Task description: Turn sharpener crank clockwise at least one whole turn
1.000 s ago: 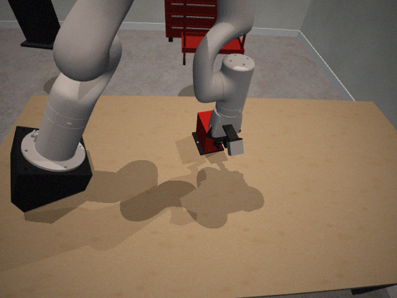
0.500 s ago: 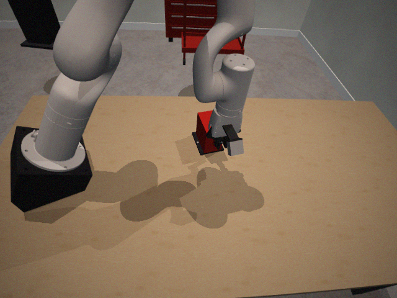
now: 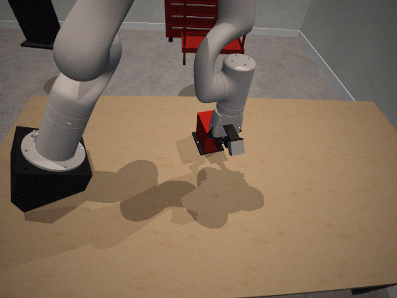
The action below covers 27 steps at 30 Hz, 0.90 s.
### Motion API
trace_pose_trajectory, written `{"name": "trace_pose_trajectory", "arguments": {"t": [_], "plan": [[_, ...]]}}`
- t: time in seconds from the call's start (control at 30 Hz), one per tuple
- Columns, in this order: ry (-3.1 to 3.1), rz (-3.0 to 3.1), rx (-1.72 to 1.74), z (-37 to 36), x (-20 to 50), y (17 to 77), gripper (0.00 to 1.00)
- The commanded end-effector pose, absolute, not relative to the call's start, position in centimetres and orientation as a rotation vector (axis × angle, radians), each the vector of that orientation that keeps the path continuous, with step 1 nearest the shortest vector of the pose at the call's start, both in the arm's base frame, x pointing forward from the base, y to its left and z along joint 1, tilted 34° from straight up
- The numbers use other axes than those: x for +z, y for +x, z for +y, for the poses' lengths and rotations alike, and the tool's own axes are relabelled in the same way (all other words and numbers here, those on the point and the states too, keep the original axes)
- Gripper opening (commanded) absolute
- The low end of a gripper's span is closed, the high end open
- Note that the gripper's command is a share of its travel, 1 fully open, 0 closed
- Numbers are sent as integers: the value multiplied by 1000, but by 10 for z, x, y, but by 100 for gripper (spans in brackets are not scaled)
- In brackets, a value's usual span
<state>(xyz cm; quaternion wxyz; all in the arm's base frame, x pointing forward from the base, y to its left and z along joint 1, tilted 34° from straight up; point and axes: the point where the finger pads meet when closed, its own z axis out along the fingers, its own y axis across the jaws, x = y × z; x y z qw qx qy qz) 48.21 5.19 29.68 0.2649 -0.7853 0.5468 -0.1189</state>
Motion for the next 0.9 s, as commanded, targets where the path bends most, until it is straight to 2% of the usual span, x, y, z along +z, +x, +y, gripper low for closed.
{"name": "trace_pose_trajectory", "arguments": {"t": [0.0, 0.87], "plan": [[-2121, 1477, -323, 53, 299, 486, 0], [-2121, 1477, -323, 74, 291, 536, 0]]}}
